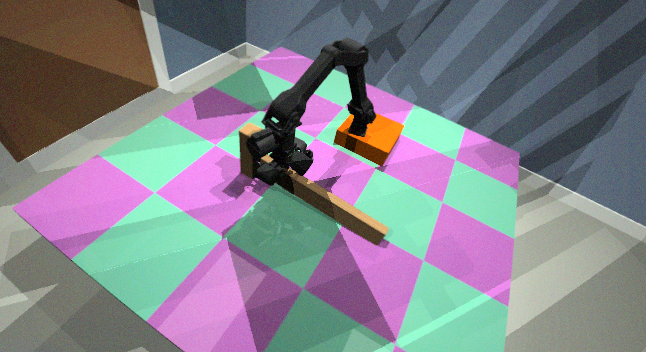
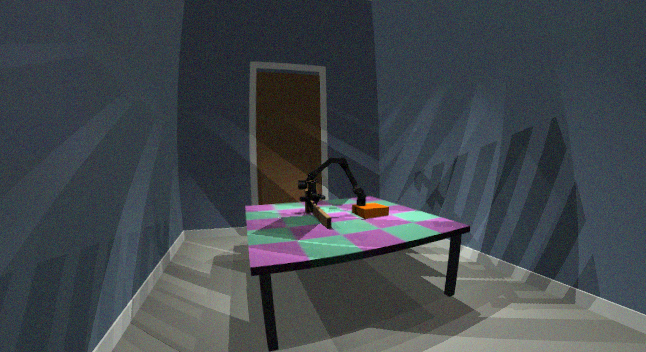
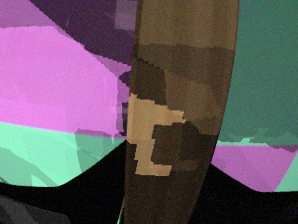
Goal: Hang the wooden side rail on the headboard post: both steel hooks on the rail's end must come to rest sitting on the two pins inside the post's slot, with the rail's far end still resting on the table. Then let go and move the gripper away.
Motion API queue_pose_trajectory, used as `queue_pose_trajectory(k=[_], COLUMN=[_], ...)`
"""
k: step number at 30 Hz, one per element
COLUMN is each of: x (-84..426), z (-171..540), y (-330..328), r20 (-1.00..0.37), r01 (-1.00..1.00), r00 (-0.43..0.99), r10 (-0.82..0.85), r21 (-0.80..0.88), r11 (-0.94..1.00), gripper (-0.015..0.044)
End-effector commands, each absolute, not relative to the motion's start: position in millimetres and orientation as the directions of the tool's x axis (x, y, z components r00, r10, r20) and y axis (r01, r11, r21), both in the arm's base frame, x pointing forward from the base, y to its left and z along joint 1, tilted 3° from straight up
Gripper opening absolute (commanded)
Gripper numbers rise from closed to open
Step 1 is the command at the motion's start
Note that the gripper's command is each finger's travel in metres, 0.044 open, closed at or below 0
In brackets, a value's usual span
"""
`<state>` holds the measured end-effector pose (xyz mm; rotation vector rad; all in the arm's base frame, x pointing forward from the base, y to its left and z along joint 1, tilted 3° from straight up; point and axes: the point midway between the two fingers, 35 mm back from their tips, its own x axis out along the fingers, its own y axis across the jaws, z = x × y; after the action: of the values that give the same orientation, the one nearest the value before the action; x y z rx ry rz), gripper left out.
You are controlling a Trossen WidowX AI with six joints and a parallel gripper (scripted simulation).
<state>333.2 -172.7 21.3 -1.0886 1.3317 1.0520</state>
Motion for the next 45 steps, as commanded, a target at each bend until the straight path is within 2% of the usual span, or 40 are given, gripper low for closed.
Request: queue_pose_trajectory(k=[1, 45], x=[335.3, 334.8], z=[24.6, 24.0], y=[-174.7, -179.4], r20=[-0.999, -0.999], r01=[-0.982, -0.982], r00=[-0.008, -0.008], r10=[-0.046, -0.047], r21=[-0.001, -0.001], r11=[0.188, 0.188], gripper=[0.0000, 0.0000])
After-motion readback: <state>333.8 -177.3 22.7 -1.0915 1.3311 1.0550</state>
